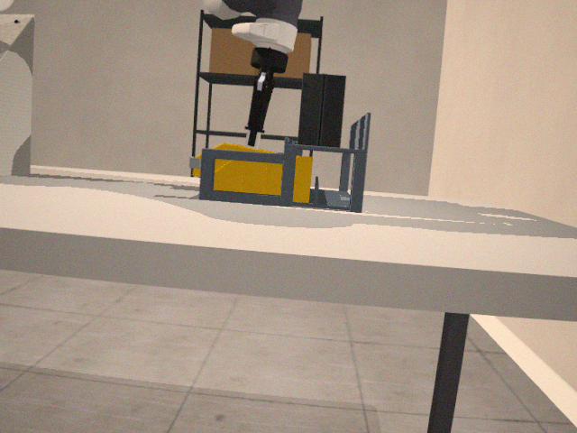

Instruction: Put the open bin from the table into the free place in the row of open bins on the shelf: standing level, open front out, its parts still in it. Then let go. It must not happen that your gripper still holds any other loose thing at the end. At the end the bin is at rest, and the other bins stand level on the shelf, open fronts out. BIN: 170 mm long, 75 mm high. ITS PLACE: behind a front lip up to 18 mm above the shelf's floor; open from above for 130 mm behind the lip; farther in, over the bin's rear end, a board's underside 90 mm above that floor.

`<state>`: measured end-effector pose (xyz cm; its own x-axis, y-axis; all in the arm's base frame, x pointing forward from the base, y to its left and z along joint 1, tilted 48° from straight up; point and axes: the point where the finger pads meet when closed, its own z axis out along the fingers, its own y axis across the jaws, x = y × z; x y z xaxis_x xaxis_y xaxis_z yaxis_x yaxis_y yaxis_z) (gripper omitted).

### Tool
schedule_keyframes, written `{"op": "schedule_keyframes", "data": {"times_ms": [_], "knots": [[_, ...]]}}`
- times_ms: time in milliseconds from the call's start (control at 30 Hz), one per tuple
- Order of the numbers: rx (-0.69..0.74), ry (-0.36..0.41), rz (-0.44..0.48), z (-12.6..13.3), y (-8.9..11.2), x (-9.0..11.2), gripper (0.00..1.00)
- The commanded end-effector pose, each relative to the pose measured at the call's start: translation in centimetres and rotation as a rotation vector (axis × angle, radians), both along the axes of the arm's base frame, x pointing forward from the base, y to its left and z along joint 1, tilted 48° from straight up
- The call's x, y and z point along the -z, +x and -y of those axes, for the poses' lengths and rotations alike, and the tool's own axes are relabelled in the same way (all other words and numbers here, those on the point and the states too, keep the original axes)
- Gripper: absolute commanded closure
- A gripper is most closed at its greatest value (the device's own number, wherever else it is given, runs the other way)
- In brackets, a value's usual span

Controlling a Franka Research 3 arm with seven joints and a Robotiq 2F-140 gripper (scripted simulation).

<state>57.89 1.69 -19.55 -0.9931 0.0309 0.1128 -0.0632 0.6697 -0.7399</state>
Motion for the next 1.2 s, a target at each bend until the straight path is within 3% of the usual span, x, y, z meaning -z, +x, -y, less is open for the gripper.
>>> {"op": "schedule_keyframes", "data": {"times_ms": [0, 1167], "knots": [[-0.008, 0.002, 0.002, -0.1, 0.35, -0.13, 1.0], [-0.02, 0.003, 0.013, -0.02, 0.28, -0.05, 1.0]]}}
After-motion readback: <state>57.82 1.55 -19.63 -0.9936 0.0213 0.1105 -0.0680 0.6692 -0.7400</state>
